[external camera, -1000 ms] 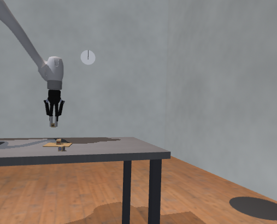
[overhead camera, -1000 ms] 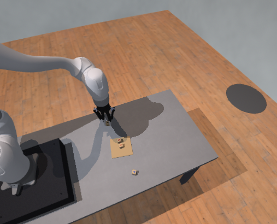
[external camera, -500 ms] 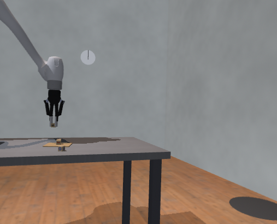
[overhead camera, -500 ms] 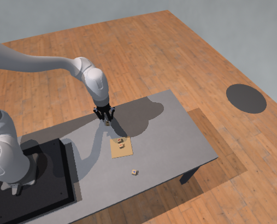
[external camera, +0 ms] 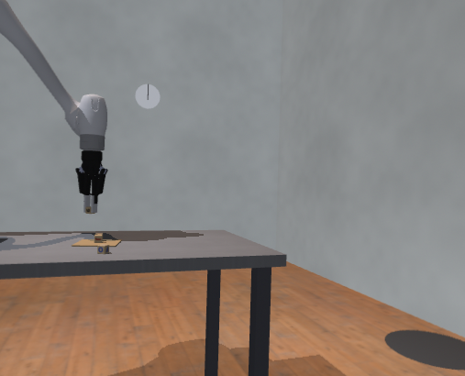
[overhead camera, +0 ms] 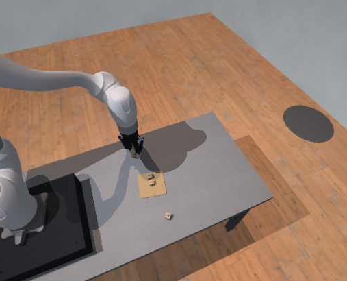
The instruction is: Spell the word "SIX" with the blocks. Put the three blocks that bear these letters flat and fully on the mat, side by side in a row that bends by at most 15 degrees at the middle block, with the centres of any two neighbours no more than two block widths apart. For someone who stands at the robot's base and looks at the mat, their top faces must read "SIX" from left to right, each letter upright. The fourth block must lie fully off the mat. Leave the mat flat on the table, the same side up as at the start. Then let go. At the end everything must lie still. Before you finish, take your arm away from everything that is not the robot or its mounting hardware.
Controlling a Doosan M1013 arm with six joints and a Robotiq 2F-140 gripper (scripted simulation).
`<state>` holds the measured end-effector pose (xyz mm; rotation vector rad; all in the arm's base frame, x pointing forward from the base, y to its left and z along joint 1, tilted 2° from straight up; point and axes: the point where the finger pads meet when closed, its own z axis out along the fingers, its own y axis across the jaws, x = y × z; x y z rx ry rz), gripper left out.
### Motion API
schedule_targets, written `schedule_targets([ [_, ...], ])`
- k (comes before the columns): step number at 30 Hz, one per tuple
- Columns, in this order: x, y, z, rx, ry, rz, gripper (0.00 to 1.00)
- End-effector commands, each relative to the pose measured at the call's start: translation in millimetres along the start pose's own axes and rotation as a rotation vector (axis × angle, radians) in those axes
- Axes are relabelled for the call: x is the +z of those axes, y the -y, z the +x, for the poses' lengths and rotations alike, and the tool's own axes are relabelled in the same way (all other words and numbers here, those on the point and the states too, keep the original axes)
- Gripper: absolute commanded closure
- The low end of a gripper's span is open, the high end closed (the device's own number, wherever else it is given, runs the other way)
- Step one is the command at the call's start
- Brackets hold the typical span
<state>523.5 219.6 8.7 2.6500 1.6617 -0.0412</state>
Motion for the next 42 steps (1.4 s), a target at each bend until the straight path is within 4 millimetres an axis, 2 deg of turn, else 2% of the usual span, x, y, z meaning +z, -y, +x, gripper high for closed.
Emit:
schedule_targets([
  [1, -4, -3, -3, 0.106, 0.004, -0.001, 0.87],
  [17, -4, -17, -13, 0.640, 0.004, -0.003, 0.87],
  [19, -4, -17, -13, 0.640, 0.004, -0.003, 0.87],
  [20, -4, -19, -14, 0.720, 0.004, -0.003, 0.87],
  [34, -5, -30, -23, 1.183, 0.003, -0.004, 0.87],
  [36, -5, -30, -23, 1.183, 0.003, -0.004, 0.87],
  [37, -5, -32, -25, 1.264, 0.003, -0.004, 0.87],
  [42, -5, -36, -28, 1.424, 0.003, -0.004, 0.87],
])
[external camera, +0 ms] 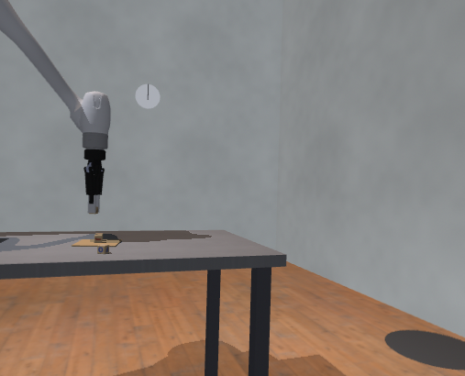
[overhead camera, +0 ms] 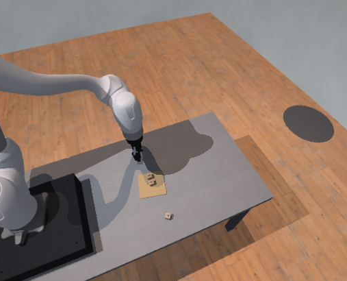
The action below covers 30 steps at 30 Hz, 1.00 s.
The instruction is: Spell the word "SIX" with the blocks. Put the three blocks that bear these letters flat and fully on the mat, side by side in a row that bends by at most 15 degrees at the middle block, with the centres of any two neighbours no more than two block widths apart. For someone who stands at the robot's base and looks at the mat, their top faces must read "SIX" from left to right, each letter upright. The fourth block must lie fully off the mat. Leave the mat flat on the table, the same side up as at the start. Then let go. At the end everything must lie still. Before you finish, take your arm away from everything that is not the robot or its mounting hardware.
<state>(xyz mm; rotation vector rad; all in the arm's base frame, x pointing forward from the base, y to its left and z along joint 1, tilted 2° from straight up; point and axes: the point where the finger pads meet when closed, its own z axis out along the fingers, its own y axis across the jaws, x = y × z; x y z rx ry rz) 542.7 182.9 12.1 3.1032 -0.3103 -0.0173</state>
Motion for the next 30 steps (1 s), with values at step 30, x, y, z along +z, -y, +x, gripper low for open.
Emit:
schedule_targets([
  [30, -4, -29, 19, 1.062, -0.003, -0.008, 0.87],
])
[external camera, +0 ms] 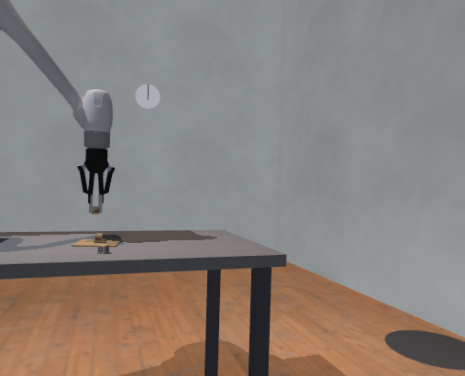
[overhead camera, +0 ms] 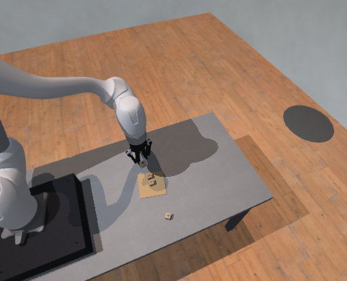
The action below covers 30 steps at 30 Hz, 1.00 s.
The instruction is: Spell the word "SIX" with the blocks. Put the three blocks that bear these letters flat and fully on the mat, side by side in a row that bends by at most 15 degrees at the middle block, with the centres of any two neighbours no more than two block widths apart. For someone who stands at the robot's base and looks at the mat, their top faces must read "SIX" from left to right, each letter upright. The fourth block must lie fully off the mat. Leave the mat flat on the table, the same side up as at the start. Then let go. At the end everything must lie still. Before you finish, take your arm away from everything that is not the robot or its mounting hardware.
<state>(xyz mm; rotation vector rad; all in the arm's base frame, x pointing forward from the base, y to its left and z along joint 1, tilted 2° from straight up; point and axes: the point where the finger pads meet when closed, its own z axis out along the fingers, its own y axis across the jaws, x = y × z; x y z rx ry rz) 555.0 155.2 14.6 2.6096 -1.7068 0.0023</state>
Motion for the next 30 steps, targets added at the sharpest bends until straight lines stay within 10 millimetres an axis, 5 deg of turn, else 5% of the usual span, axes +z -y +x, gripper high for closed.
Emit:
schedule_targets([
  [1, -1, -1, 6, 0.138, -0.007, -0.007, 0.87],
  [30, -3, -3, 37, 1.097, -0.010, -0.004, 0.87],
])
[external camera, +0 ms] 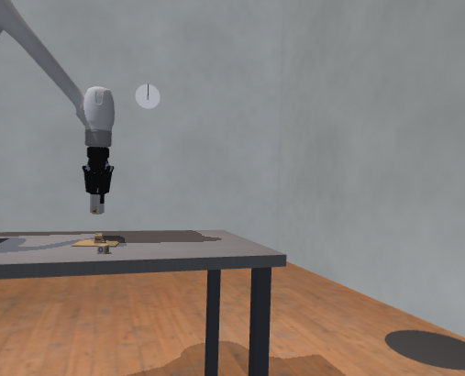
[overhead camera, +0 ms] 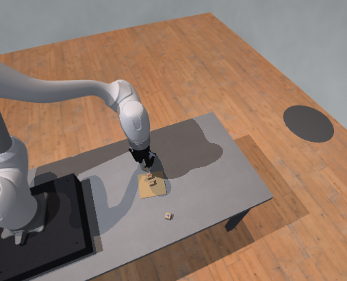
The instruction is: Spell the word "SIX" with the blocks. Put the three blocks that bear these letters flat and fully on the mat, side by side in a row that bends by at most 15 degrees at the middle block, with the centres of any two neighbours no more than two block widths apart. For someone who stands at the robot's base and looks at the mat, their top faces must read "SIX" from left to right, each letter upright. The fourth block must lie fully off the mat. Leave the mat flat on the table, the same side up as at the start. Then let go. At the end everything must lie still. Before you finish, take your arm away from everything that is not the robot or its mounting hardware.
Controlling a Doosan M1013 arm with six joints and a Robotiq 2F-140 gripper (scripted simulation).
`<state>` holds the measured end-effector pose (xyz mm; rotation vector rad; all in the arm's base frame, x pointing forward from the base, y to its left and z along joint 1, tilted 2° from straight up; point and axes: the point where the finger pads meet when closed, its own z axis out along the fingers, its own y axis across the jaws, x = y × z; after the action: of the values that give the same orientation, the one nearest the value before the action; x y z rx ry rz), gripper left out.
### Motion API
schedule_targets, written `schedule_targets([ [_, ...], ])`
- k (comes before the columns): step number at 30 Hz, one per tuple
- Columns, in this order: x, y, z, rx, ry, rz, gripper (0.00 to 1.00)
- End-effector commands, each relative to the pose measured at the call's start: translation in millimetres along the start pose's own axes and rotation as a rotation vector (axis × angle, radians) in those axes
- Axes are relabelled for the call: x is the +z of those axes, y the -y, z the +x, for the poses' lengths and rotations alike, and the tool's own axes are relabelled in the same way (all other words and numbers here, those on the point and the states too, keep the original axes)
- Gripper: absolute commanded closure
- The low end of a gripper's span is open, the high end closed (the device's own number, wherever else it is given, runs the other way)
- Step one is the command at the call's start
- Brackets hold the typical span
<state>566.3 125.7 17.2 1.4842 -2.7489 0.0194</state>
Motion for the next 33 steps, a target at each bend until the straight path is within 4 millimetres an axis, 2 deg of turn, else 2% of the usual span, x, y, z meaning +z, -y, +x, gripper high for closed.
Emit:
schedule_targets([
  [1, 0, 3, 4, 0.104, -0.012, 0.001, 0.87],
  [17, -1, 17, 16, 0.659, -0.012, 0.004, 0.87],
  [19, -1, 17, 16, 0.659, -0.012, 0.004, 0.87],
  [20, -1, 19, 17, 0.742, -0.012, 0.005, 0.87],
  [33, -2, 30, 27, 1.182, -0.011, 0.008, 0.87],
])
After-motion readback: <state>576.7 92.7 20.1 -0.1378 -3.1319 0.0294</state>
